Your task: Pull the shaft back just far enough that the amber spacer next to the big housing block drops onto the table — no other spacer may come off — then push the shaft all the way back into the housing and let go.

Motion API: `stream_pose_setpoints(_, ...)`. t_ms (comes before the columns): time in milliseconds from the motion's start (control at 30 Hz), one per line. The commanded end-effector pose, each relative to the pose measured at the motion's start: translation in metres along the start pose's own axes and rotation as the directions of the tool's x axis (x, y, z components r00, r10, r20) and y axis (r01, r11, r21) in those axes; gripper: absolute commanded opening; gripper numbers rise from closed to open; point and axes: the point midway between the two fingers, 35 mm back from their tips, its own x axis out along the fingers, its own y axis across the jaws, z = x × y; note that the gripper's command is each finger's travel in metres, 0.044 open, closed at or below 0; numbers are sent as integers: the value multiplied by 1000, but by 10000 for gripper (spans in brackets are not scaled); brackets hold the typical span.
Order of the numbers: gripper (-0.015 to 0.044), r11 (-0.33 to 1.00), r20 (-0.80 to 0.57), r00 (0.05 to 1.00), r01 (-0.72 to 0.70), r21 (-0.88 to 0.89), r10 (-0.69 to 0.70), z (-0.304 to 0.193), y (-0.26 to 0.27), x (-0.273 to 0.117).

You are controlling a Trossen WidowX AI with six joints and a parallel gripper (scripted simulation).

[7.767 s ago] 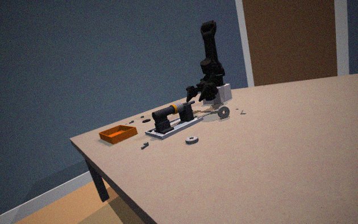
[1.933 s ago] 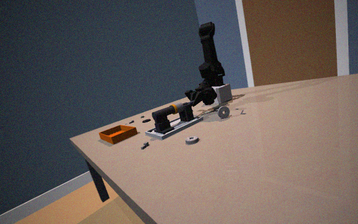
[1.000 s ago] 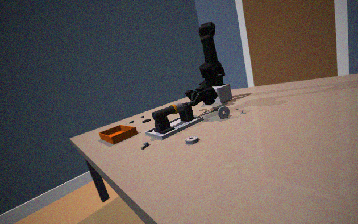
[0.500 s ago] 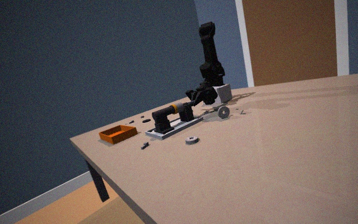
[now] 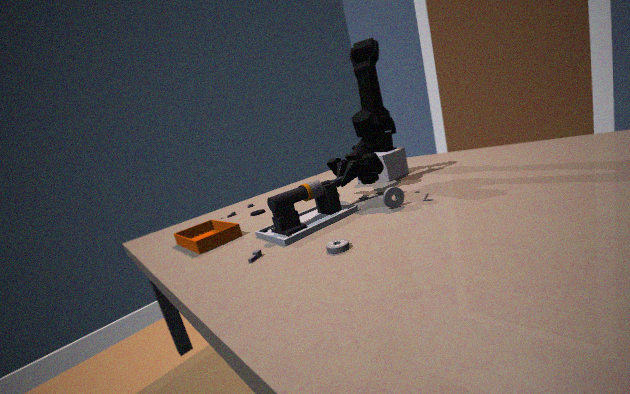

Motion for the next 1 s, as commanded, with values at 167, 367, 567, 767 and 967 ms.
stream_pose_setpoints(167, 0, 1000, 1, 1000, -2, 4, 2, 1, 1, -2)
stream_pose_setpoints(367, 0, 1000, 1, 1000, -2, 4, 2, 2, 1, -2)
stream_pose_setpoints(567, 0, 1000, 1, 1000, -2, 4, 2, 2, 1, -3)
stream_pose_setpoints(767, 0, 1000, 1, 1000, -2, 4, 2, 2, 1, -4)
stream_pose_setpoints(967, 0, 1000, 1, 1000, -2, 4, 2, 3, 1, -4)
